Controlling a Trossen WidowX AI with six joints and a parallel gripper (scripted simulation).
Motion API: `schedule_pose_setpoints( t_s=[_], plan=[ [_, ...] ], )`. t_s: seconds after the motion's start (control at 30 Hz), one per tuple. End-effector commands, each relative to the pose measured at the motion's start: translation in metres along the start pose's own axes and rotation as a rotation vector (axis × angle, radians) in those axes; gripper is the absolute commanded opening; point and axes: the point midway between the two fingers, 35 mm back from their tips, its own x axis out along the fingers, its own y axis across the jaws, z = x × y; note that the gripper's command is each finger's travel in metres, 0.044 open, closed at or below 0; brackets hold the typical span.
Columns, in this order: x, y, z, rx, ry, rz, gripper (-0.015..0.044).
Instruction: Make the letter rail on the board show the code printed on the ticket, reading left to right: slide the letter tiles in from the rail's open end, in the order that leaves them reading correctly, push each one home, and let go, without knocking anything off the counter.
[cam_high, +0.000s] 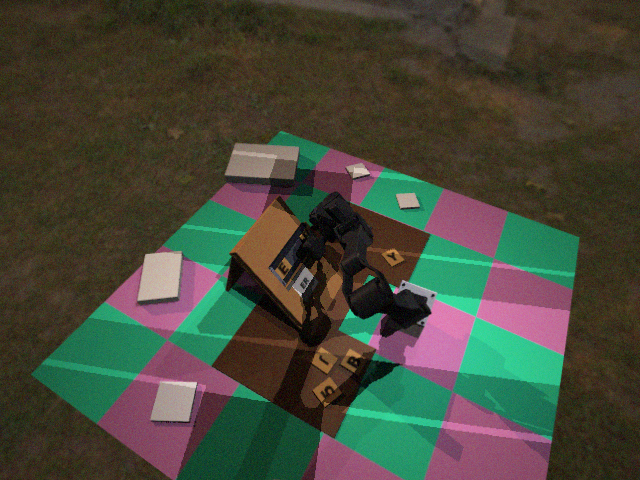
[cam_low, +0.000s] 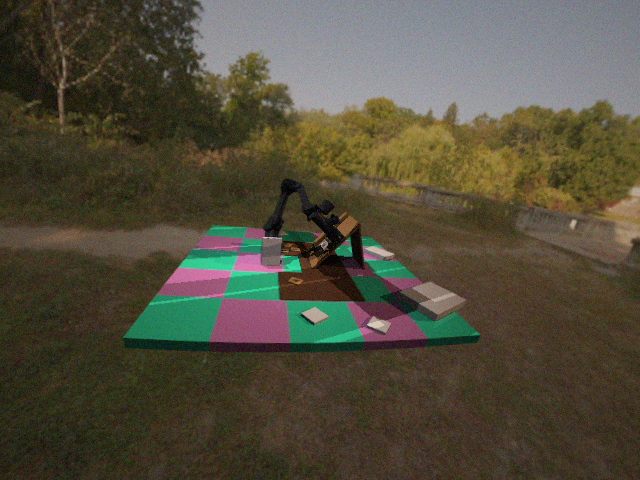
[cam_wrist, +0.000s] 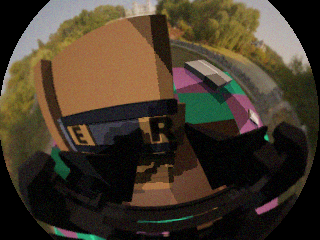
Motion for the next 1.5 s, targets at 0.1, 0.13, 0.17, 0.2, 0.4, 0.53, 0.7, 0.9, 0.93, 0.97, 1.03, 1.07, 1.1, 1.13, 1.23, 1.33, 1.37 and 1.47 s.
schedule_pose_setpoints(
  t_s=[0.1,0.13,0.17,0.2,0.4,0.53,0.7,0.9,0.93,0.97,1.03,1.07,1.1,1.13,1.23,1.33,1.37,1.47],
  plan=[
    [0.0,0.001,0.0,0.004,-0.001,-0.004,0.0],
    [0.0,0.002,0.0,0.004,-0.001,-0.004,0.0],
    [0.0,0.002,0.0,0.004,-0.001,-0.004,0.0],
    [0.0,0.003,0.0,0.004,-0.001,-0.004,0.0],
    [0.0,0.006,0.0,0.004,-0.001,-0.003,0.0],
    [0.0,0.009,0.0,0.005,-0.001,-0.003,0.0],
    [0.0,0.012,0.0,0.005,-0.001,-0.003,0.0],
    [0.0,0.015,0.0,0.005,-0.001,-0.003,0.0],
    [0.0,0.016,0.0,0.005,-0.001,-0.003,0.0],
    [0.0,0.016,0.0,0.005,-0.001,-0.003,0.0],
    [0.0,0.018,0.0,0.005,-0.001,-0.003,0.0],
    [0.0,0.018,0.0,0.005,-0.001,-0.003,0.0],
    [0.0,0.019,0.0,0.005,-0.001,-0.003,0.0],
    [0.0,0.019,0.0,0.005,-0.001,-0.003,0.0],
    [0.0,0.021,0.0,0.005,-0.001,-0.003,0.0],
    [0.0,0.023,0.0,0.005,-0.001,-0.003,0.0],
    [0.0,0.023,0.0,0.005,-0.001,-0.003,0.0],
    [0.0,0.025,0.0,0.006,-0.001,-0.003,0.0]
  ],
)
